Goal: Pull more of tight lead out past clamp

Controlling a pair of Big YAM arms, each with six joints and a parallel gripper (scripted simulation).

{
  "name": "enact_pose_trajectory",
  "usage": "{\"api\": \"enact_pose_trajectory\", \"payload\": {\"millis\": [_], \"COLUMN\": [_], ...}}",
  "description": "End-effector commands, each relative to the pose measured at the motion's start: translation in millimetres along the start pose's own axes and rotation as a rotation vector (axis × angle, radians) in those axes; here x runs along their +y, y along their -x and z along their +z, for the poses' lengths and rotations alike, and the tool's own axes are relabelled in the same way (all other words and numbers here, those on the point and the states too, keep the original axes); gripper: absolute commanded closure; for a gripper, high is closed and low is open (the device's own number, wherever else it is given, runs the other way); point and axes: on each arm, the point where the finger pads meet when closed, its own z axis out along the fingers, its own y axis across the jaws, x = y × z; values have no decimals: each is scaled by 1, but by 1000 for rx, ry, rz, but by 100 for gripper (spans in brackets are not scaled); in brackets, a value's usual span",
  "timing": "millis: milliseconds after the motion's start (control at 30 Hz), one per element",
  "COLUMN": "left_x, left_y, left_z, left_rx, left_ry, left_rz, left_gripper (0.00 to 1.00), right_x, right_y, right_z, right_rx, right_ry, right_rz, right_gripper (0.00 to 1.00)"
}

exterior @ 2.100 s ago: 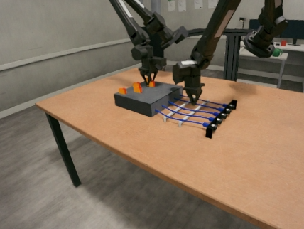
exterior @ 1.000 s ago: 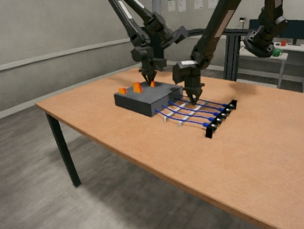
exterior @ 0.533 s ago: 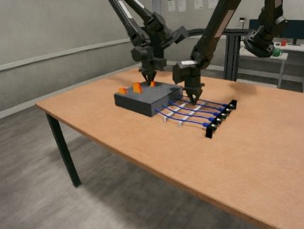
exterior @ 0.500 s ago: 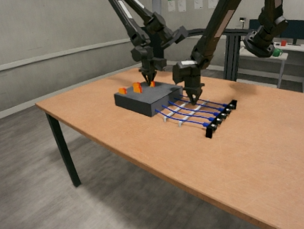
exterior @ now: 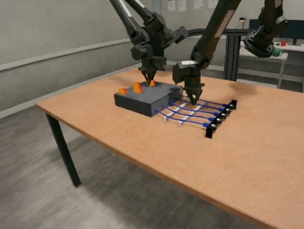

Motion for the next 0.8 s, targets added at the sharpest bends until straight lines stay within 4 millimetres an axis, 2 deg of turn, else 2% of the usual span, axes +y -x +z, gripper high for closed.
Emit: {"api": "enact_pose_trajectory", "payload": {"millis": [0, 133, 167, 367, 767], "left_x": [3, 3, 12, 17, 15], "left_y": [2, 2, 6, 15, 13], "left_z": [-2, -2, -8, -19, -31], "left_rx": [-8, -8, -24, -42, -36], "left_ry": [9, 9, 32, 56, 47], "left_rz": [-3, -3, -3, -6, -5], "left_gripper": [100, 100, 100, 100, 100], "right_x": [-5, -5, -4, -4, -4], "right_y": [-2, -2, -2, -2, 1], "right_z": [-16, -16, -16, -16, -13], "right_rx": [4, 4, 4, 4, 1], "right_ry": [-24, -24, -22, -22, -21], "right_rz": [13, 13, 12, 12, 0], "right_gripper": [95, 95, 95, 95, 95]}}
